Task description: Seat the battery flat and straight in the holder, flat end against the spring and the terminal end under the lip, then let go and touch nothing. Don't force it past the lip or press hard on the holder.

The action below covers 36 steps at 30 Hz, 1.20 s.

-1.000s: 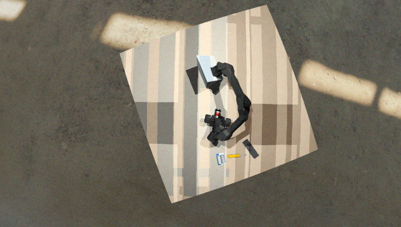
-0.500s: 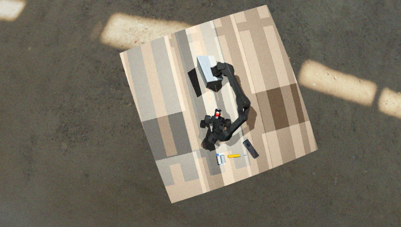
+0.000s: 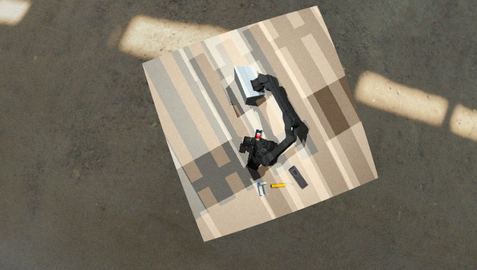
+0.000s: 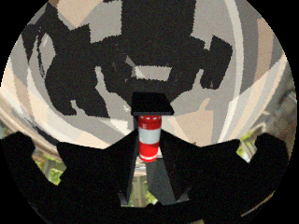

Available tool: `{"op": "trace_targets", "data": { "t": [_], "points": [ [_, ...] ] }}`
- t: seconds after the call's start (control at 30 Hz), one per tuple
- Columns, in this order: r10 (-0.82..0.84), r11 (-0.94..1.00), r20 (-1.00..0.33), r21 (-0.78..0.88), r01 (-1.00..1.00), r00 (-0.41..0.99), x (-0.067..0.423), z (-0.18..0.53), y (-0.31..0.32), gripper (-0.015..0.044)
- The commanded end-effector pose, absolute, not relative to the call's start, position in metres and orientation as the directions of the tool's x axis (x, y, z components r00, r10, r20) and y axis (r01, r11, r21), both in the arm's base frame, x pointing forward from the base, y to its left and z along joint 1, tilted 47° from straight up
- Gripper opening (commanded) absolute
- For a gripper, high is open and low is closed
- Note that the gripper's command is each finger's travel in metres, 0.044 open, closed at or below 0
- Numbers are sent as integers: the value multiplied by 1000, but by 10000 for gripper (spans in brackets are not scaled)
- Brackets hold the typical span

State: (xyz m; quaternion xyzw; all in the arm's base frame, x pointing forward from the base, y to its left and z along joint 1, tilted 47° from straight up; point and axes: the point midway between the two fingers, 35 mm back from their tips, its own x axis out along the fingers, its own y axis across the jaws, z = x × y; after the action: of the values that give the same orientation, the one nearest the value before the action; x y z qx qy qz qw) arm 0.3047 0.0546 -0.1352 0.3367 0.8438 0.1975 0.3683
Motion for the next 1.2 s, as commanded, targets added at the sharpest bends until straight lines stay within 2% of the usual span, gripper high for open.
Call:
{"op": "trace_targets", "data": {
  "t": [0.0, 1.17],
  "points": [
    [713, 698, -509, 580, 420, -482, 306, -139, 55, 87],
    [694, 719, -608, 558, 415, -386, 303, -143, 58, 87]
  ]
}}
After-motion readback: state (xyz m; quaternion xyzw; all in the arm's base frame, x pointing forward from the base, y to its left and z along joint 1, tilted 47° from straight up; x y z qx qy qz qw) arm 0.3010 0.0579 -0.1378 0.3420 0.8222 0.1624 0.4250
